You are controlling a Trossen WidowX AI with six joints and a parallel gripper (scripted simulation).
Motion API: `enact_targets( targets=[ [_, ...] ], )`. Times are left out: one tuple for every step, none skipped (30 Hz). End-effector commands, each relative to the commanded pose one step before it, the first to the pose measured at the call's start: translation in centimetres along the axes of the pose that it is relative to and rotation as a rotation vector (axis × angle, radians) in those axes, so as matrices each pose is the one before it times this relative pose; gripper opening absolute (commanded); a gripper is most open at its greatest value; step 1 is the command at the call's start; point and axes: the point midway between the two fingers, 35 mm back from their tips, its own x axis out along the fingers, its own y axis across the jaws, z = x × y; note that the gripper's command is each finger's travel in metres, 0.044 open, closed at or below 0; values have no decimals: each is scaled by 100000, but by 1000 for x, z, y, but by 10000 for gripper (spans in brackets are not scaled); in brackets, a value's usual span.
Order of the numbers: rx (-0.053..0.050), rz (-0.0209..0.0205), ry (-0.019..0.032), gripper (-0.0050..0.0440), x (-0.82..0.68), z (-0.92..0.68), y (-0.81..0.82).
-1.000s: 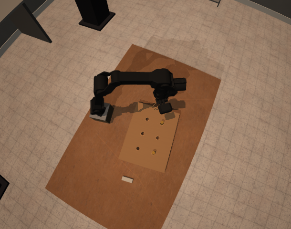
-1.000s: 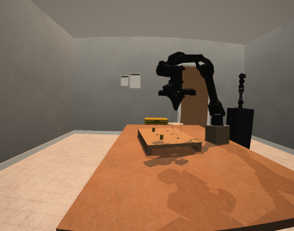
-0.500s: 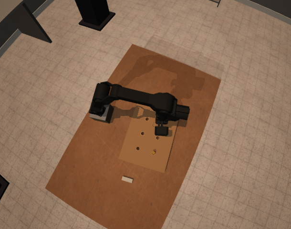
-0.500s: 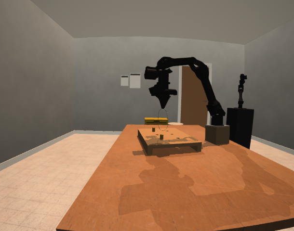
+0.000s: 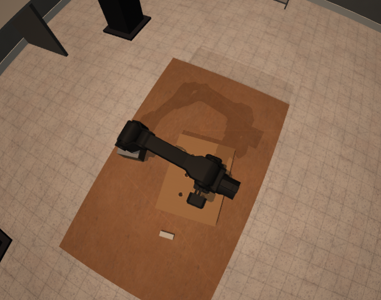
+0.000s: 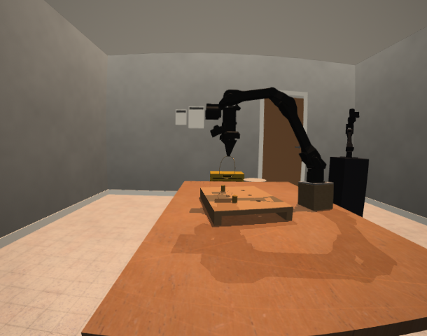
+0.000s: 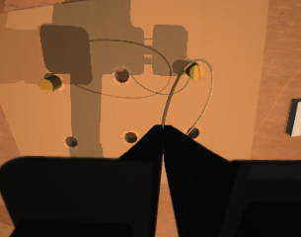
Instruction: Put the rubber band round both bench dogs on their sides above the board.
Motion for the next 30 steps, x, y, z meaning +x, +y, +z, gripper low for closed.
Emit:
enact_targets(
  targets=[
    [10970,-611,-1847,-50,-661,245,-3663],
    [2524,-130,-24,-50,-15,-3,-839],
    [2519,-133,-24,-50,-14,0,-839],
    [2514,-137,-24,-50,-14,3,-839],
    [2511,-140,-24,-50,-13,6,-839],
    [2505,-143,-24,-50,-13,9,-839],
    [2500,-146,-24,-50,-13,12,-839],
    [2496,-150,-25,-50,-12,15,-838],
    [2491,-153,-25,-50,-12,19,-838],
    [2469,-160,-26,-50,-12,22,-833],
    [2279,-399,-51,-50,-55,25,-810],
    [0,0,0,-50,0,0,0],
    [0,0,0,-50,0,0,0],
    [1934,137,-23,-50,-7,24,-614],
    [1582,-105,-17,-50,-7,21,-535],
    [1230,-83,-13,-50,-5,18,-417],
    [879,-60,-9,-50,-3,14,-298],
    [527,-36,-6,-50,-2,9,-179],
    [176,-12,-2,-50,-1,3,-60],
    [0,0,0,-50,0,0,0],
    [-149,1,60,-50,32,0,8],
    [-26,1,-1,-50,36,9,19],
    [-27,11,896,-50,337,-152,53],
    [-285,25,-146,-50,87,53,187],
    [-17,5,198,-50,161,-12,67],
    [-37,6,124,-50,166,7,87],
    [-25,6,56,-50,173,25,94],
    [-9,5,20,-50,178,34,94],
    [0,0,0,-50,0,0,0],
    [0,0,0,-50,0,0,0]
  ],
)
